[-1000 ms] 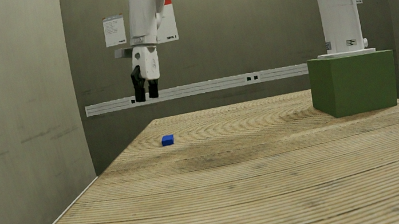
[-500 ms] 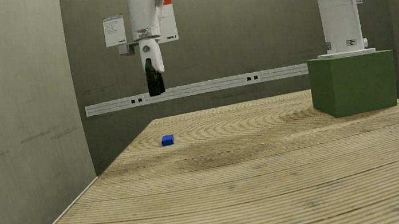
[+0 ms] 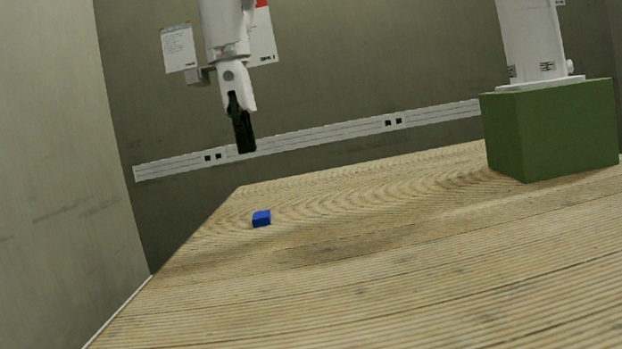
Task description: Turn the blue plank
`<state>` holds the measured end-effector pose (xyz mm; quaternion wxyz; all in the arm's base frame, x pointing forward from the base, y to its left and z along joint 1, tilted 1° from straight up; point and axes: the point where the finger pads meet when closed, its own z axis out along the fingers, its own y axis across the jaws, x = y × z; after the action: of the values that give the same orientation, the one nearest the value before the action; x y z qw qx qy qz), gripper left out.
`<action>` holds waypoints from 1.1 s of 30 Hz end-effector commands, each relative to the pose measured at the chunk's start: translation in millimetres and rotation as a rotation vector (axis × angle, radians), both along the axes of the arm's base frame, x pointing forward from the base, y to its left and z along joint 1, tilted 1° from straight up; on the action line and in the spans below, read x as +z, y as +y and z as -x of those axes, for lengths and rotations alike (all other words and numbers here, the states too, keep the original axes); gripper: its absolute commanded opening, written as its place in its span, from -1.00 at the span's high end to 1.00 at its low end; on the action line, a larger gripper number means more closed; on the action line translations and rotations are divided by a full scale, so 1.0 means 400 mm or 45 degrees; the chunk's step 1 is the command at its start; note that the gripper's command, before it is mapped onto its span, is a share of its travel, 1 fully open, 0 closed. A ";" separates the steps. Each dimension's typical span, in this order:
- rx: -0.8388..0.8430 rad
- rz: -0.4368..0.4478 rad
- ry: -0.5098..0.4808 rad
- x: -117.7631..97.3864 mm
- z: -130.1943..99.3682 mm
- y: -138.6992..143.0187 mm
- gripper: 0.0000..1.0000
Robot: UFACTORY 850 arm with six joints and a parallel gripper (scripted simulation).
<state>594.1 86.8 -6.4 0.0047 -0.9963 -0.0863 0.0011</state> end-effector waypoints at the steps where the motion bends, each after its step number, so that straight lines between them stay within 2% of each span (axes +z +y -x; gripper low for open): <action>1: 0.000 0.000 -0.003 0.002 -0.003 0.000 1.00; 21: 0.000 0.000 -0.003 0.002 -0.003 0.000 1.00; 22: 0.000 0.000 -0.003 0.002 -0.003 0.000 -1.00; 33: -0.090 0.002 0.009 0.002 -0.005 0.001 -1.00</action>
<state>594.6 87.0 -6.4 0.0051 -0.9977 -0.0669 0.0035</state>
